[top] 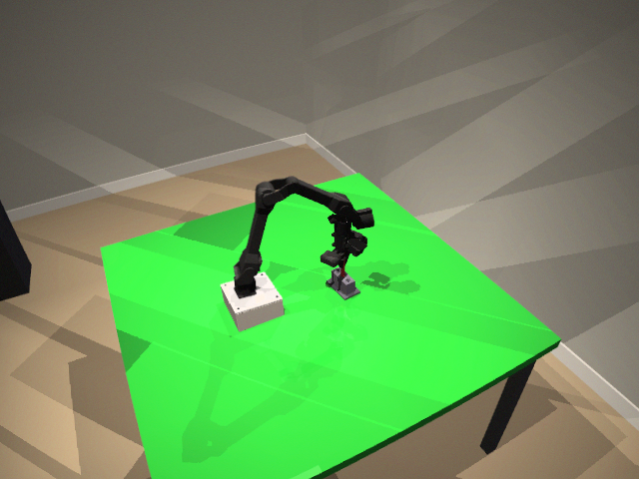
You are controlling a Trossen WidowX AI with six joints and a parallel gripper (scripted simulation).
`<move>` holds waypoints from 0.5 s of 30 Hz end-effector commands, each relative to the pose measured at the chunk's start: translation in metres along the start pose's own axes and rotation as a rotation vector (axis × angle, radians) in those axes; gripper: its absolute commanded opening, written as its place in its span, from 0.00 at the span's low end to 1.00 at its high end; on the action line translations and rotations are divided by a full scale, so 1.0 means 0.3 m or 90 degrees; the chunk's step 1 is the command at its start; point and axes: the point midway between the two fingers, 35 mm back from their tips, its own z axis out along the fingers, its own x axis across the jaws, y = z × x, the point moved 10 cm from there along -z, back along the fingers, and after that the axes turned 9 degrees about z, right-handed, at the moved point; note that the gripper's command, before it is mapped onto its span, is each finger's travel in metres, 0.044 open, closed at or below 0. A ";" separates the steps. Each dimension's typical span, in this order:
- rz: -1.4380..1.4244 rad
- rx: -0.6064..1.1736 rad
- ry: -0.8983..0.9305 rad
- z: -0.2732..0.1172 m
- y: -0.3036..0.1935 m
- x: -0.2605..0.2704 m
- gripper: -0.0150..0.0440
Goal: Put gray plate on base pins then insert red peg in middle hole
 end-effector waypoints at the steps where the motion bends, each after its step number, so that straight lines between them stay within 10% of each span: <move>1: 0.000 0.000 0.001 -0.002 0.000 0.000 0.25; 15: 0.000 0.000 0.001 0.004 -0.004 -0.003 0.25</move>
